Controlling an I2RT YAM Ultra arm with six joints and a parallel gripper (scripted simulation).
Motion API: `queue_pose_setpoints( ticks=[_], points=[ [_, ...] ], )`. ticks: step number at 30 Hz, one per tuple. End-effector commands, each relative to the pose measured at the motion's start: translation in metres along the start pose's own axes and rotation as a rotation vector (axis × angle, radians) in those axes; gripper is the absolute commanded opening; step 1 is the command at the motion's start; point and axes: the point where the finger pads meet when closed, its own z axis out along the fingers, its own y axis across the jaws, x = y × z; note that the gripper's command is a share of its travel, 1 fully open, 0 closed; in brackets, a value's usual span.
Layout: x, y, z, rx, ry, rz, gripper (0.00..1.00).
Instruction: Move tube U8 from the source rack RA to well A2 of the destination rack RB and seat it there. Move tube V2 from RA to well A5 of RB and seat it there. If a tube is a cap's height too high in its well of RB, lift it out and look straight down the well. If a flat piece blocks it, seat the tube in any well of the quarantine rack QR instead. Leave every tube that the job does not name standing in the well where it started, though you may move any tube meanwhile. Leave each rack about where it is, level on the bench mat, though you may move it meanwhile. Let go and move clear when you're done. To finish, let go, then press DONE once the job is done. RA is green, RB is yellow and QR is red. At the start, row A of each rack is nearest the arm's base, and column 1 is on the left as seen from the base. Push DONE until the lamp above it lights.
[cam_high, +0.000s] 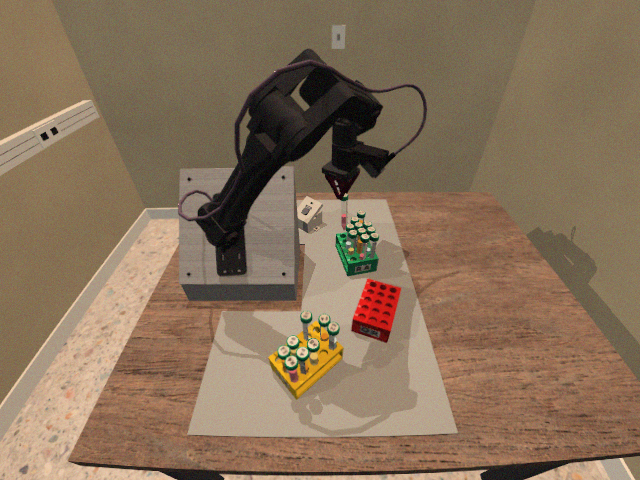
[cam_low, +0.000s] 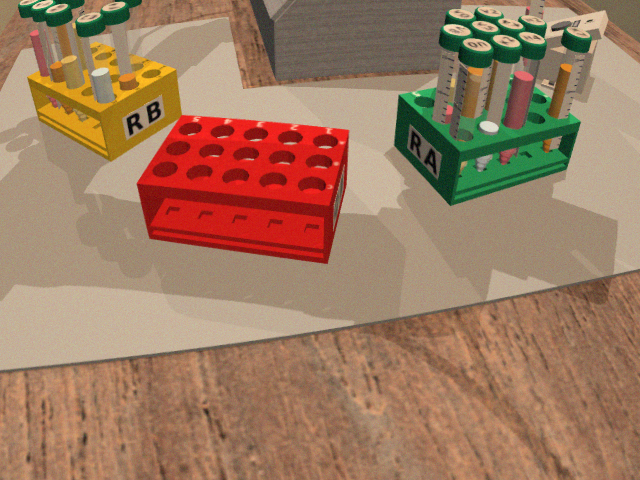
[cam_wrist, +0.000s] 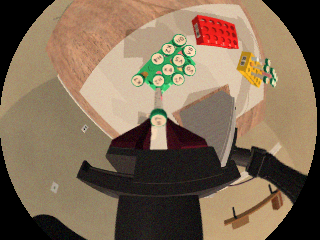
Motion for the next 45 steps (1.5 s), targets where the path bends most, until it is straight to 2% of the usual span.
queue_pose_setpoints(
  ticks=[1, 9, 26, 33, 40, 45],
  points=[
    [0.0, -0.003, -0.005, -0.017, -0.029, -0.017, 0.0],
    [-0.001, -0.006, -0.001, -0.004, -0.023, -0.017, 0.0],
    [0.0, -0.004, 0.002, -0.01, -0.028, -0.02, 0.0],
    [0.002, -0.005, 0.013, 0.008, -0.02, -0.023, 0.0],
    [0.001, -0.006, 0.011, -0.004, -0.023, -0.017, 0.0],
    [0.0, -0.008, 0.013, 0.004, -0.019, -0.018, 0.0]
  ],
)
